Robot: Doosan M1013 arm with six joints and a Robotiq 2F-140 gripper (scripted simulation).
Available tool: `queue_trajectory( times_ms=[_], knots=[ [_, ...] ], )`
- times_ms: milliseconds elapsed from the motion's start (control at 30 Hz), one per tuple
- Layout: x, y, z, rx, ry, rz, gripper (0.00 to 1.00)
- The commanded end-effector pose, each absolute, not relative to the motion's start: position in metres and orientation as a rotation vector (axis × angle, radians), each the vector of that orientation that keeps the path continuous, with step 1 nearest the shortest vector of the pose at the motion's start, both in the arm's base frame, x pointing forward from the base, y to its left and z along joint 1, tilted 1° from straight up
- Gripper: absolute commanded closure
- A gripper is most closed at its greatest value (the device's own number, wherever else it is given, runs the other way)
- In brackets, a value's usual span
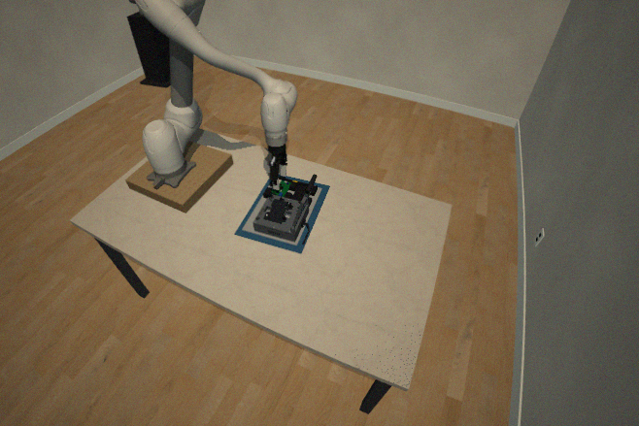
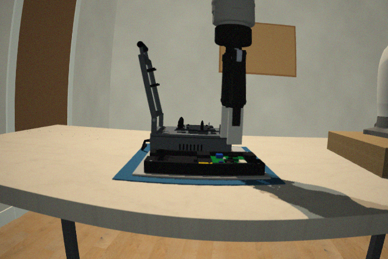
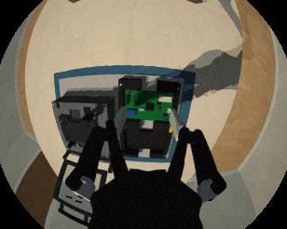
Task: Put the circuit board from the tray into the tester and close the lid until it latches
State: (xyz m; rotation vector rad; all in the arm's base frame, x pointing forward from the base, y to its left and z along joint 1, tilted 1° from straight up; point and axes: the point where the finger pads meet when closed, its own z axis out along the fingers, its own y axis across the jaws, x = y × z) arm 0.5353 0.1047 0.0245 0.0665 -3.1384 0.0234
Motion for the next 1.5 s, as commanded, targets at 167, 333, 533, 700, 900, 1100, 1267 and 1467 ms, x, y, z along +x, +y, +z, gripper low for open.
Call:
queue_trajectory(
  times_ms=[167,333,533,700,900,1100,1267,1467],
  knots=[
    [0.5353,0.1048,0.0246,0.028,-3.139,0.023,0.42],
    [0.5353,0.1048,0.0246,-0.101,-3.138,0.023,0.42],
    [0.5353,0.1048,0.0246,-0.283,-3.128,0.023,0.42],
    [0.5353,0.1048,0.0246,-0.597,-3.085,0.023,0.42],
    [0.5353,0.1048,0.0246,-1.021,-2.974,0.023,0.42],
    [0.5353,0.1048,0.0246,-1.305,-2.862,0.022,0.42],
    [0.5353,0.1048,0.0246,-1.626,-2.695,0.022,0.42],
    [0.5353,0.1048,0.0246,-1.949,-2.474,0.020,0.42]
  ],
)
